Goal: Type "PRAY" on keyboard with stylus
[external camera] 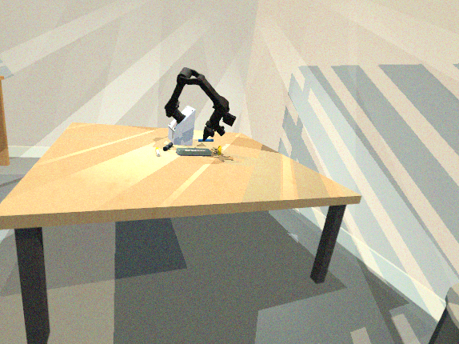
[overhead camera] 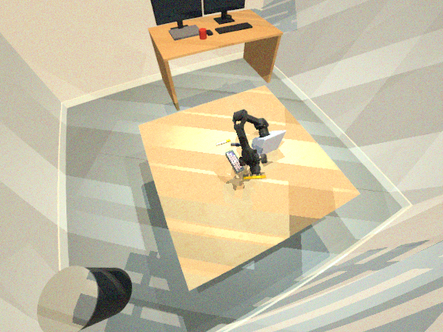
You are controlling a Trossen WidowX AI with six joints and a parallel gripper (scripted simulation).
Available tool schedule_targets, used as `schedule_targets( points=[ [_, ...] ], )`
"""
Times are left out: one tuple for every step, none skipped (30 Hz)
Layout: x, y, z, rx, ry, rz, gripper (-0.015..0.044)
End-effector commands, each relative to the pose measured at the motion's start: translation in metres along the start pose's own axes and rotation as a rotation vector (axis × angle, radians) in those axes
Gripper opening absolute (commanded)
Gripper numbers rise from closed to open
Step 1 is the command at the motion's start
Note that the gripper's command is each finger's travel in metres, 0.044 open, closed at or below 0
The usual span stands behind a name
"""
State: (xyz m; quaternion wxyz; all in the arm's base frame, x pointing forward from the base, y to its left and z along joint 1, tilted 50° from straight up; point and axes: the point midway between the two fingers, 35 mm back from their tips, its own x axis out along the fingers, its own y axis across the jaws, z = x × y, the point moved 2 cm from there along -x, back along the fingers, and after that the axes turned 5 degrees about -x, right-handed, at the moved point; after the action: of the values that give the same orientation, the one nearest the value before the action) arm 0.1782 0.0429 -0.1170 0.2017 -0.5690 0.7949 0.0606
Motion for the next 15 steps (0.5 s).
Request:
schedule_targets(
  points=[
    [-0.003, -0.005, -0.005, 0.015, -0.072, 0.050, 0.0000],
    [-0.003, -0.006, -0.007, 0.019, -0.089, 0.060, 0.0000],
    [-0.004, -0.007, -0.008, 0.023, -0.106, 0.071, 0.0000],
    [-0.004, -0.009, -0.009, 0.026, -0.123, 0.081, 0.0000],
    [-0.004, -0.010, -0.010, 0.030, -0.140, 0.091, 0.0000],
    [-0.005, -0.011, -0.011, 0.034, -0.157, 0.100, 0.0000],
    [-0.005, -0.012, -0.012, 0.038, -0.174, 0.110, 0.0000],
    [-0.006, -0.013, -0.013, 0.042, -0.192, 0.119, 0.0000],
    [-0.006, -0.014, -0.014, 0.046, -0.209, 0.128, 0.0000],
    [-0.006, -0.015, -0.015, 0.051, -0.226, 0.136, 0.0000],
    [-0.007, -0.017, -0.017, 0.055, -0.244, 0.144, 0.0000],
    [-0.007, -0.018, -0.018, 0.059, -0.262, 0.152, 0.0000],
    [-0.007, -0.019, -0.019, 0.063, -0.279, 0.159, 0.0000],
    [-0.007, -0.020, -0.020, 0.068, -0.297, 0.166, 0.0000],
    [-0.008, -0.021, -0.021, 0.072, -0.315, 0.173, 0.0000]
  ],
)
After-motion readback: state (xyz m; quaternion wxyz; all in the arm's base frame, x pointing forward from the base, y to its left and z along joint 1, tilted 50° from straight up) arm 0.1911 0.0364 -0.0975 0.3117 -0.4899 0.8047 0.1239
